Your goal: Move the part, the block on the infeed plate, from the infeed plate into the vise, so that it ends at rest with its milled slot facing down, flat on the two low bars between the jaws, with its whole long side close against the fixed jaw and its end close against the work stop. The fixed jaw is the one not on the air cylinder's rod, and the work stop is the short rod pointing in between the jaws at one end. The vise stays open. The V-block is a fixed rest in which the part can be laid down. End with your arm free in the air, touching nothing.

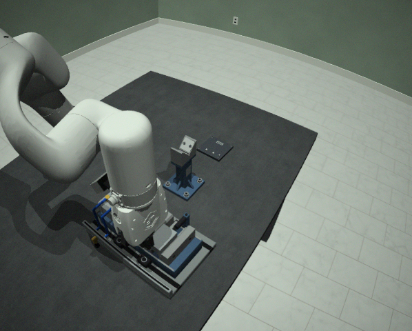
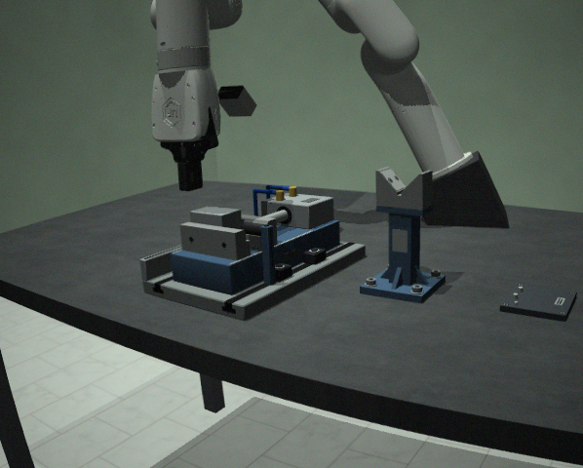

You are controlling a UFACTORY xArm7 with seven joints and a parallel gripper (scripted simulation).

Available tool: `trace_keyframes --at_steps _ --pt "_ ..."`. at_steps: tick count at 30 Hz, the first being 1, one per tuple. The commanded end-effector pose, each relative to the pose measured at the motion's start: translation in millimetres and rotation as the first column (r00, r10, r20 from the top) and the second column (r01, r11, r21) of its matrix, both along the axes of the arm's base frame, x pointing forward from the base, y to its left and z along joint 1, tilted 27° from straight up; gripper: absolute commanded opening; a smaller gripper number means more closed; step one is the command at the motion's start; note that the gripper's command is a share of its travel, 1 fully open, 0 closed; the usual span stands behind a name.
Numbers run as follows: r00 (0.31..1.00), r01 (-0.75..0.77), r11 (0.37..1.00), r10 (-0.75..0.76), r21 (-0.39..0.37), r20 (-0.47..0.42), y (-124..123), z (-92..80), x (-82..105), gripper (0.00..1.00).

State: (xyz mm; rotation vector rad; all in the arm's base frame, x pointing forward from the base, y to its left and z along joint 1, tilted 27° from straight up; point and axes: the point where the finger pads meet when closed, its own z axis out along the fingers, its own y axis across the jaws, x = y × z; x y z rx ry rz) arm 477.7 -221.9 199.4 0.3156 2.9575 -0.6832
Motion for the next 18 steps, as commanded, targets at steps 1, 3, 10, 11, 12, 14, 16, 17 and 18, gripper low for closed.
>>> trace_keyframes --at_steps 1,3,10,11,12,14,16,17,18 --pt "1.0 -0.002 1.0 0.002 -0.002 0.004 -2.6 -4.5 1.8 0.0" --pt "1.0 -0.002 1.0 0.002 -0.002 0.004 -2.6 -4.5 1.8 0.0" --pt "1.0 -0.002 1.0 0.002 -0.002 0.004 -7.1 -13.0 2.2 0.0" --pt "1.0 -0.002 1.0 0.002 -0.002 0.004 -7.6 -13.9 2.2 0.0" --pt "1.0 -0.002 1.0 0.002 -0.002 0.004 -8.1 -14.9 2.3 0.0" --pt "1.0 -0.002 1.0 0.002 -0.002 0.004 -9.0 -16.6 2.3 0.0" --pt "1.0 -0.002 1.0 0.002 -0.002 0.004 -9.7 -17.9 2.4 0.0" --pt "1.0 -0.002 1.0 0.002 -0.002 0.004 -10.0 -18.5 2.4 0.0" --pt "1.0 -0.002 1.0 0.002 -0.002 0.004 -10.3 -19.1 2.4 0.0"
